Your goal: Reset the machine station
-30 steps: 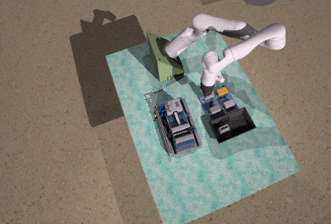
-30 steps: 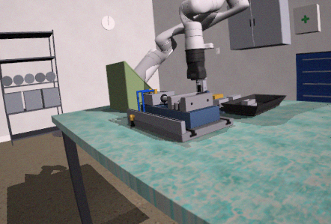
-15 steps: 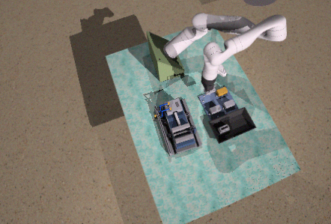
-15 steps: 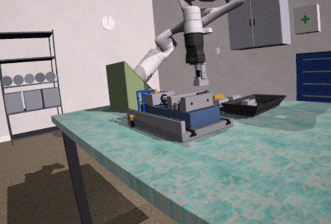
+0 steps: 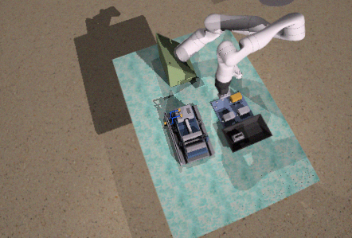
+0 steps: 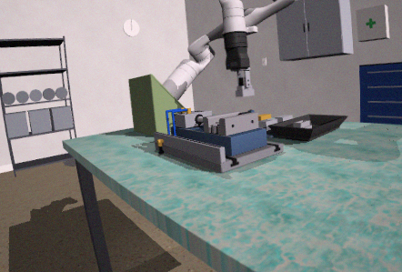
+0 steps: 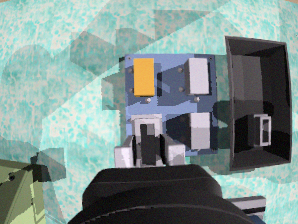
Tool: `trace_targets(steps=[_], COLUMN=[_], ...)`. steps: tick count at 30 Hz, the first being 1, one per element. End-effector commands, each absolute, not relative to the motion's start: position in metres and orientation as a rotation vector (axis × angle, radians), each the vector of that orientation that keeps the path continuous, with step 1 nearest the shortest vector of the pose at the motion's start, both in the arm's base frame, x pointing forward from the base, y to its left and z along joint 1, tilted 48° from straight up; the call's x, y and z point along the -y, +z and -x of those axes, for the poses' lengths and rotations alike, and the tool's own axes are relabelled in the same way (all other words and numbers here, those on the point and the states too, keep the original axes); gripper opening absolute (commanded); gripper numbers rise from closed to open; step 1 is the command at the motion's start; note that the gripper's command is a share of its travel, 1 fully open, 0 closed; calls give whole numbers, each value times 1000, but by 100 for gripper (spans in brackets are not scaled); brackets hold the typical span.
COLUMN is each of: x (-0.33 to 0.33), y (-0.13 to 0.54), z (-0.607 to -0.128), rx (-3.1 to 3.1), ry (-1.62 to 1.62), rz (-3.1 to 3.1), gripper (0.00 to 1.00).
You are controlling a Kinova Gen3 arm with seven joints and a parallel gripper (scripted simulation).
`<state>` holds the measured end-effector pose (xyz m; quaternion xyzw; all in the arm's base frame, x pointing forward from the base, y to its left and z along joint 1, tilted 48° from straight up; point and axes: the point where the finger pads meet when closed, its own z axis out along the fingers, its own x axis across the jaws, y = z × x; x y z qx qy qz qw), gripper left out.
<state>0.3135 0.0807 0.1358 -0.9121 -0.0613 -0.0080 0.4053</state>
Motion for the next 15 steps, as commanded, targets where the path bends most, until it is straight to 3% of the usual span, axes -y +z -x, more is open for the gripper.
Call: trace_targets(steps=[1,15], x=[-79,-77], y=[138,139], z=[-314,-329], rx=[141,141], ry=[-17,-21], rz=[2302,2309], gripper=[0,0])
